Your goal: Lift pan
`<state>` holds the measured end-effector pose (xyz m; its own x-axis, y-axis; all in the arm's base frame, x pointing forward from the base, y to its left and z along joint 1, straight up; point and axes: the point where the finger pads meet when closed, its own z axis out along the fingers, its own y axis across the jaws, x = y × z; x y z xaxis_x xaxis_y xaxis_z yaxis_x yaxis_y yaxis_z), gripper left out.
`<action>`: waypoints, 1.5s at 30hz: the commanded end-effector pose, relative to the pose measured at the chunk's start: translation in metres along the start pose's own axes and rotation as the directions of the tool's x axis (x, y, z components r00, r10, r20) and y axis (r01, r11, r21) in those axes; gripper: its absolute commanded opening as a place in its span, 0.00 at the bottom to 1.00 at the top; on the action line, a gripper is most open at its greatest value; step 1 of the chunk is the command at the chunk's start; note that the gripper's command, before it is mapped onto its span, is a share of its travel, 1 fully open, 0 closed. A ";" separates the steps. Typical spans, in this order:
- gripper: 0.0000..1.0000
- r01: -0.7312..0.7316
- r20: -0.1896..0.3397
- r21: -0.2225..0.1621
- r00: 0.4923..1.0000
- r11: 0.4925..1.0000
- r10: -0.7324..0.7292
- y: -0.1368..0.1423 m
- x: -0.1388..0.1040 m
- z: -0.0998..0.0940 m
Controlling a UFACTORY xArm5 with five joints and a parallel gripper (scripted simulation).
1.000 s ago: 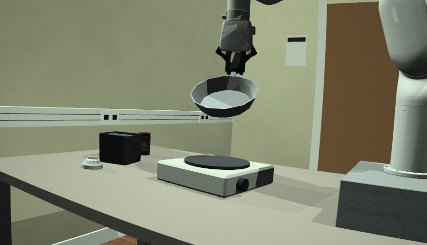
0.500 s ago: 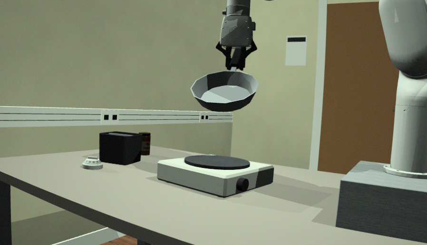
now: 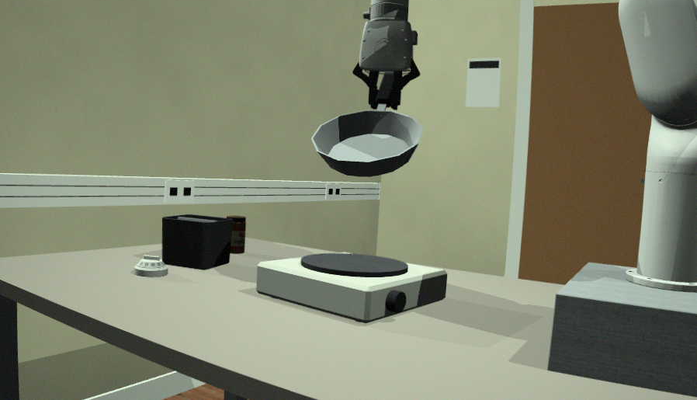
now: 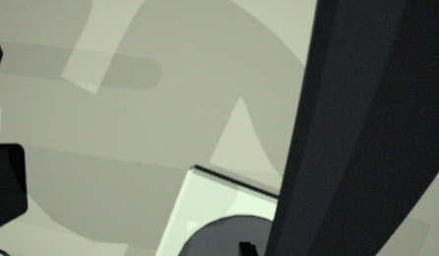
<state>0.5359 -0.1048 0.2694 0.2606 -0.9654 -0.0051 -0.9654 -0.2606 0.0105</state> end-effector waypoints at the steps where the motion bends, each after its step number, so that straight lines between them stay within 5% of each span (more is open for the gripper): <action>1: 0.00 0.000 -0.002 0.005 1.000 1.000 0.000 -0.001 0.000 -0.004; 45: 0.00 0.000 -0.002 0.005 1.000 1.000 0.000 0.000 0.000 -0.014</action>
<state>0.5355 -0.1047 0.2807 0.2606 -0.9654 -0.0051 -0.9654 -0.2606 0.0106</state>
